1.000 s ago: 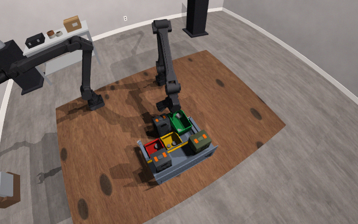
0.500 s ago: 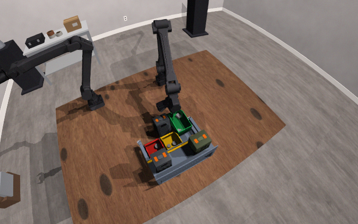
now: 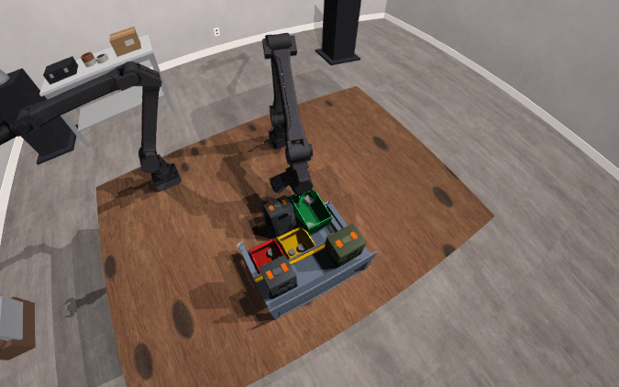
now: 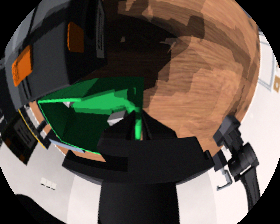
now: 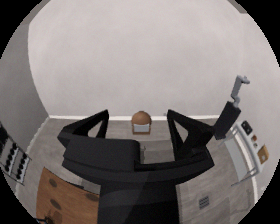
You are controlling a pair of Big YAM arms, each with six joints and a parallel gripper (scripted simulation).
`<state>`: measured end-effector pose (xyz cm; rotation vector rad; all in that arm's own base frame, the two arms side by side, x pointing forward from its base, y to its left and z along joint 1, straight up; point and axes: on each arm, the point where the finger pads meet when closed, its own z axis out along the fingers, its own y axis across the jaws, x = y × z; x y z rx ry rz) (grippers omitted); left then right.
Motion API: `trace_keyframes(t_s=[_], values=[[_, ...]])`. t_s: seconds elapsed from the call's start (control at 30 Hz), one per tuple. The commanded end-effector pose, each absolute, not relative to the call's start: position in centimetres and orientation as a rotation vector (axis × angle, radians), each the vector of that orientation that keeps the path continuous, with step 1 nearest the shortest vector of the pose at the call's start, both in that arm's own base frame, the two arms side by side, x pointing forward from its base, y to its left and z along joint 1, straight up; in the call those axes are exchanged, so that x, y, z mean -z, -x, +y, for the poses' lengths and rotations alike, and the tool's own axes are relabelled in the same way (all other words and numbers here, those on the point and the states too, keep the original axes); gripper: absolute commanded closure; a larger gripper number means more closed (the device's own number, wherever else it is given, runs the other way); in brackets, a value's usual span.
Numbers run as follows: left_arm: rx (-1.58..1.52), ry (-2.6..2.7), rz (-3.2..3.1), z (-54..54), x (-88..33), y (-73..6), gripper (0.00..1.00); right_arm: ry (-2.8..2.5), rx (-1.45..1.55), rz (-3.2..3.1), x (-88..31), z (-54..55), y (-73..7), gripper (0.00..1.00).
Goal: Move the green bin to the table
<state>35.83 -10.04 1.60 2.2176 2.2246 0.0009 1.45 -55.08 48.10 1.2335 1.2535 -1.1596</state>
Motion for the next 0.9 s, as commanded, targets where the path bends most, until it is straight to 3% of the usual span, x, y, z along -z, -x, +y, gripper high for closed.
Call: trace_keyframes(t_s=[0.0, 0.87], values=[[0.003, -2.219, 2.234, -10.27, -1.44, -35.23, 1.00, -1.196, 1.196, 1.217, -50.05, -54.48, -0.90, 0.00], [-0.007, -2.211, 2.223, -10.33, -1.83, -35.27, 1.00, -1.196, 1.196, 1.217, -50.05, -54.48, -0.90, 0.00]])
